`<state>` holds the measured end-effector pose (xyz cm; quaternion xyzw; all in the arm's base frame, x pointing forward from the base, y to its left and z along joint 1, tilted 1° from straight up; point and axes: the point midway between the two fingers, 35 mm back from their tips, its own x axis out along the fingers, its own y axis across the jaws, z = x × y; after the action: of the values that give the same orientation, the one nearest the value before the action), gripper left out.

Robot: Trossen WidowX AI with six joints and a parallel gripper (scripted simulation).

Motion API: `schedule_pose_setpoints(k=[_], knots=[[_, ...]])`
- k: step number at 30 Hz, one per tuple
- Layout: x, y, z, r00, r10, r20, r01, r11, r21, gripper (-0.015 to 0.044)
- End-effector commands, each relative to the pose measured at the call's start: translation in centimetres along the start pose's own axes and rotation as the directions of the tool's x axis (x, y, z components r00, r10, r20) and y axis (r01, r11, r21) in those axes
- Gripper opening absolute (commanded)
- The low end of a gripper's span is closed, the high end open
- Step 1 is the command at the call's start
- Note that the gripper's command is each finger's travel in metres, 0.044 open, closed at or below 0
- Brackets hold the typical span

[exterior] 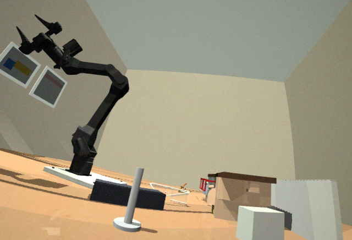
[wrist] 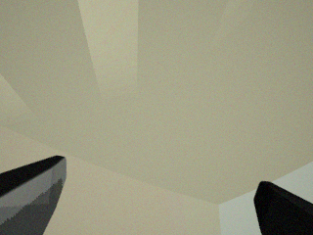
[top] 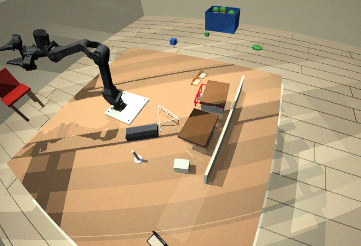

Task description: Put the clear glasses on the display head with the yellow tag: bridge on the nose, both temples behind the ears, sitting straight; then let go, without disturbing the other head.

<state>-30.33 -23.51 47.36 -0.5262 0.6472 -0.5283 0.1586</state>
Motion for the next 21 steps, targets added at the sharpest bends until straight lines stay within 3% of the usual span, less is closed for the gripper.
schedule_pose_setpoints(k=[1, 8, 12, 21], knots=[[0.0, 0.0, 0.0, 1.000, 0.000, 0.000, 0.000, 1.000, 0.000, 0.0426], [0.0, 0.0, 0.0, 1.000, 0.000, 0.000, 0.000, 1.000, 0.000, 0.0440], [0.8, 0.2, 1.8, 0.999, 0.004, 0.033, -0.006, 0.999, 0.045, 0.0335], [3.6, -0.1, 12.0, 0.976, -0.005, 0.216, -0.048, 0.970, 0.239, 0.0099]])
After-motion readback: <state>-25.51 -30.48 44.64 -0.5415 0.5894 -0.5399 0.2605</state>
